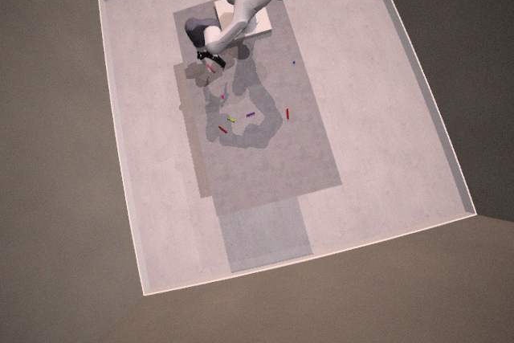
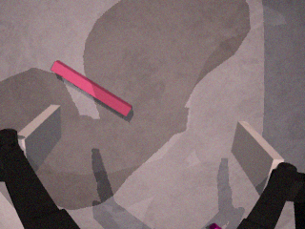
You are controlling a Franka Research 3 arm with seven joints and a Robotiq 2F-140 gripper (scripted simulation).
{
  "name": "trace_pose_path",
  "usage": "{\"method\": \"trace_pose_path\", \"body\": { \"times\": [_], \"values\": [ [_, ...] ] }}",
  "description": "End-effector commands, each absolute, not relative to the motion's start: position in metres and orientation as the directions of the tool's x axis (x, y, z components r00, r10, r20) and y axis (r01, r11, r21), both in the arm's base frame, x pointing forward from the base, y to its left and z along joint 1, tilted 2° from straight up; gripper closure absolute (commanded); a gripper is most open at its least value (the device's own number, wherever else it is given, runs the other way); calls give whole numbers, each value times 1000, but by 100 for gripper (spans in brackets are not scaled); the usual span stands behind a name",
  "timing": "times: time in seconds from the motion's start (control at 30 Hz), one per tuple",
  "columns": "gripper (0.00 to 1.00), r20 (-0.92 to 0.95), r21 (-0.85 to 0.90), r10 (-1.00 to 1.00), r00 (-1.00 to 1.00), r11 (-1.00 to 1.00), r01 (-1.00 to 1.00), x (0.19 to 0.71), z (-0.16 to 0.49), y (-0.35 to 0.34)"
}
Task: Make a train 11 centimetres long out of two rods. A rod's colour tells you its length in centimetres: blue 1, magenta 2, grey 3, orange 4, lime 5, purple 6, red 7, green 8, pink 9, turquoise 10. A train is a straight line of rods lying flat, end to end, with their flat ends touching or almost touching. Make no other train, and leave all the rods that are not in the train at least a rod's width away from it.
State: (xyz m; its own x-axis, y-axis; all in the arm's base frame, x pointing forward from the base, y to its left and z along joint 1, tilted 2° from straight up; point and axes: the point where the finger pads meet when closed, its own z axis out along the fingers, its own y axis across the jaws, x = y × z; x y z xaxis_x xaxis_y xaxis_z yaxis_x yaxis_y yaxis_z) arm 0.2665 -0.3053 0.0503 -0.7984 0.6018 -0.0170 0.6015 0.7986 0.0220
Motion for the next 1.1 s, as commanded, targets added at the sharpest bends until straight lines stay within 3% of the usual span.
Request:
{"method": "trace_pose_path", "body": {
  "times": [0.0, 0.53, 1.07],
  "values": [
    [0, -24, 16, 460, -887, 888, 460, 277, 51, -296],
    [0, -26, 7, 120, -992, 993, 120, 312, 52, -255],
    [0, -25, -1, -226, -974, 974, -226, 341, 52, -212]
  ]
}}
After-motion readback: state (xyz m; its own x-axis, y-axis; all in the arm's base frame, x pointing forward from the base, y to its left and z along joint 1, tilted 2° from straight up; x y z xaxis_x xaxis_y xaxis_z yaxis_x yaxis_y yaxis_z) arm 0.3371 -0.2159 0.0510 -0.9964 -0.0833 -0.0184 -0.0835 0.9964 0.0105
